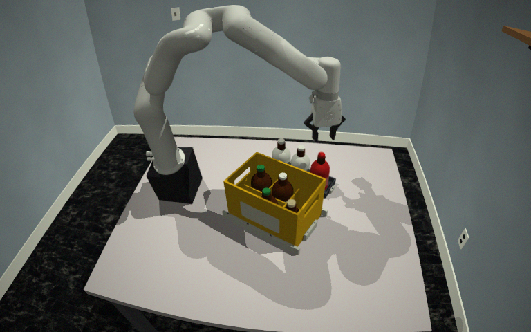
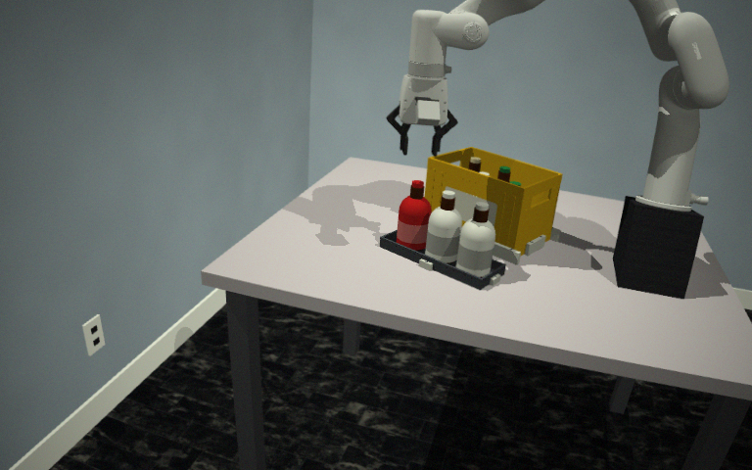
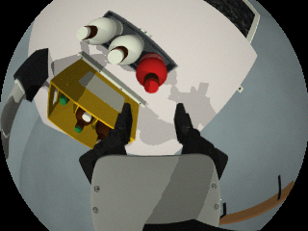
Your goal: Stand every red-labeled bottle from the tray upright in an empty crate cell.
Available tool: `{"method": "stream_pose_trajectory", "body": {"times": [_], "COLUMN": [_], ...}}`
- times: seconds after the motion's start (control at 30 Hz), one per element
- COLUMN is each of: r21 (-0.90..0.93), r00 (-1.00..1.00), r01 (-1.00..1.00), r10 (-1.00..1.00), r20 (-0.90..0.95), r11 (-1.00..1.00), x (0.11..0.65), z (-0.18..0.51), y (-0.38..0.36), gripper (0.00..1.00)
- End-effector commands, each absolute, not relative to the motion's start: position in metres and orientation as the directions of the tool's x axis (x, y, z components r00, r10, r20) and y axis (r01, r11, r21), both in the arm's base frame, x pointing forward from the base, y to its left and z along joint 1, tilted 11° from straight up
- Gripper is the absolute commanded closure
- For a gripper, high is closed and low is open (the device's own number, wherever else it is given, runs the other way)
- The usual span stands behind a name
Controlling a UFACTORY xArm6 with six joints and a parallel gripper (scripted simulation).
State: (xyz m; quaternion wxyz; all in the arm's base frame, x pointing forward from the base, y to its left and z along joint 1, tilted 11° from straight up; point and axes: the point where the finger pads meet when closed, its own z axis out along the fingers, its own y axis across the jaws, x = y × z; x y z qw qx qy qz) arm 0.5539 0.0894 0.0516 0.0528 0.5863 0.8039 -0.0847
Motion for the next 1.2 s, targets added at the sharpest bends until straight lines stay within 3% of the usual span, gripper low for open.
{"method": "stream_pose_trajectory", "body": {"times": [0.0,1.17], "r21": [-0.069,-0.069], "r00": [-0.307,-0.307], "r01": [0.952,0.952], "r10": [0.934,0.934], "r20": [-0.185,-0.185], "r11": [0.299,0.299], "x": [0.555,0.555], "z": [0.054,0.031], "y": [0.09,0.086], "gripper": [0.35,0.35]}}
